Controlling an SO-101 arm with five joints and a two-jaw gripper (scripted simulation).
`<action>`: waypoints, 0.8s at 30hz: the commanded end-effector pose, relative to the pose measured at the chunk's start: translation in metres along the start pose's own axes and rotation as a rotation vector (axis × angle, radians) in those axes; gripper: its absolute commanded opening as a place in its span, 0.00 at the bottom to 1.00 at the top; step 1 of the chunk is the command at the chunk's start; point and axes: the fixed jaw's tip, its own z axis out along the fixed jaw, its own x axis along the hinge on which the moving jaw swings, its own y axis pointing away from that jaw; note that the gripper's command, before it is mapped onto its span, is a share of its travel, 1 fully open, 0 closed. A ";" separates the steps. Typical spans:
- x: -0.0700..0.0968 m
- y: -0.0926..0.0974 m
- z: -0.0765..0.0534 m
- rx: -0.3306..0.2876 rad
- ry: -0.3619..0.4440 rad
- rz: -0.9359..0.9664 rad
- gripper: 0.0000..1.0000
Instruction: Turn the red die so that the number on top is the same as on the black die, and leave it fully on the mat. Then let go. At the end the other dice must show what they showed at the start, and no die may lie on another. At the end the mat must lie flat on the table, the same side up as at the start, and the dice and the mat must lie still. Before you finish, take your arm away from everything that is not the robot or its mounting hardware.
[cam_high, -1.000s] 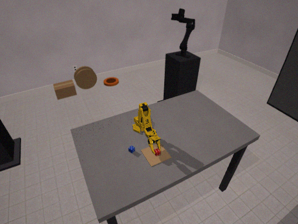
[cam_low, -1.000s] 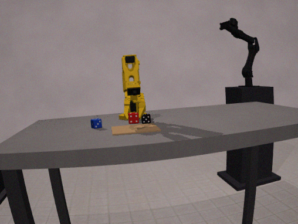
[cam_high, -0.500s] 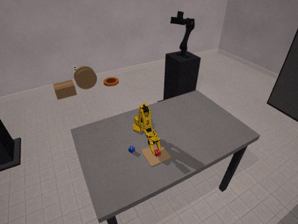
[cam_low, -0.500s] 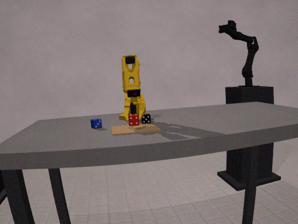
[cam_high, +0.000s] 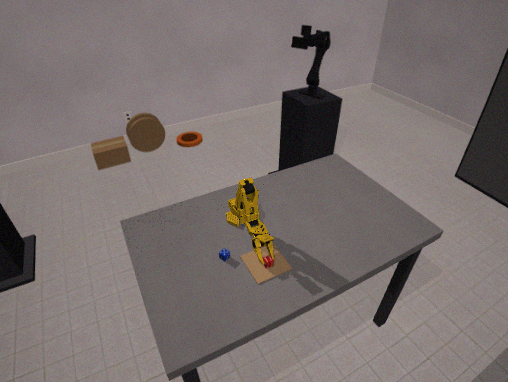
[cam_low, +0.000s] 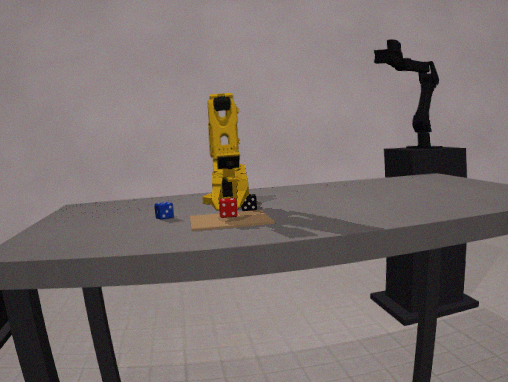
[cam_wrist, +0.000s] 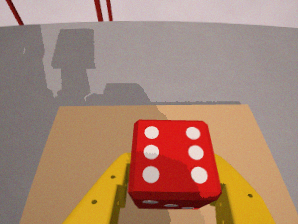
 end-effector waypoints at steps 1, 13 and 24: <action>-0.028 -0.001 0.005 0.004 -0.130 0.010 0.00; -0.023 -0.001 0.007 0.004 -0.130 0.010 0.00; -0.023 -0.001 0.007 0.004 -0.130 0.010 0.00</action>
